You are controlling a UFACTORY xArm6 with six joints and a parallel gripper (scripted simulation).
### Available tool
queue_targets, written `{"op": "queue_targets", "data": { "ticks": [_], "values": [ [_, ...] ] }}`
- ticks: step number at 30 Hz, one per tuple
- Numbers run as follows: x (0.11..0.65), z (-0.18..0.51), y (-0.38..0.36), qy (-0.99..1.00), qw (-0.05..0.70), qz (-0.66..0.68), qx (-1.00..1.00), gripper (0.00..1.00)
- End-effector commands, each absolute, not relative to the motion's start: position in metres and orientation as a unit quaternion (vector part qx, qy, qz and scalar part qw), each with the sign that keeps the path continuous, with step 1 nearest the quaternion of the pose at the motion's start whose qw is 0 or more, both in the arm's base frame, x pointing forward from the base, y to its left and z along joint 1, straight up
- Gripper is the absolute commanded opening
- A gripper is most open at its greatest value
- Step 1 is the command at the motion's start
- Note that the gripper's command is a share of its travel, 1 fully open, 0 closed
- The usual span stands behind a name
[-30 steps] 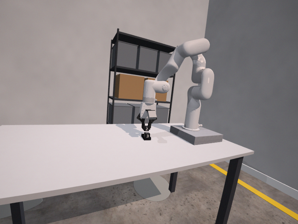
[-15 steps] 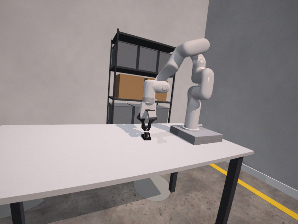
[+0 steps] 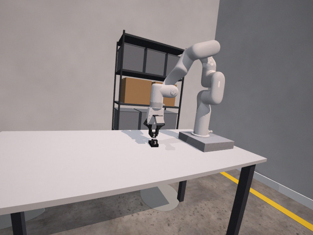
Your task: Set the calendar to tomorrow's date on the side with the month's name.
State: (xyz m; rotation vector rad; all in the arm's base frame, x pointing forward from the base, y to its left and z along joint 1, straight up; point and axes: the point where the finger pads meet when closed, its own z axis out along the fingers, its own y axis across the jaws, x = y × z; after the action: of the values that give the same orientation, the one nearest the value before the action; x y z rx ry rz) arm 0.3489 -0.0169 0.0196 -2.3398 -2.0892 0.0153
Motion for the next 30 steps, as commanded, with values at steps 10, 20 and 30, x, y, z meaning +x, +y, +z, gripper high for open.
{"op": "queue_targets", "data": {
  "ticks": [10, 20, 30],
  "values": [
    [0.350, 0.019, -0.017, -0.666, 0.001, 0.004, -0.746, 0.27],
    [0.350, 0.013, -0.017, -0.666, 0.001, 0.004, -0.746, 0.27],
    [0.350, 0.004, -0.017, -0.666, 0.001, 0.004, -0.746, 0.27]
  ]
}}
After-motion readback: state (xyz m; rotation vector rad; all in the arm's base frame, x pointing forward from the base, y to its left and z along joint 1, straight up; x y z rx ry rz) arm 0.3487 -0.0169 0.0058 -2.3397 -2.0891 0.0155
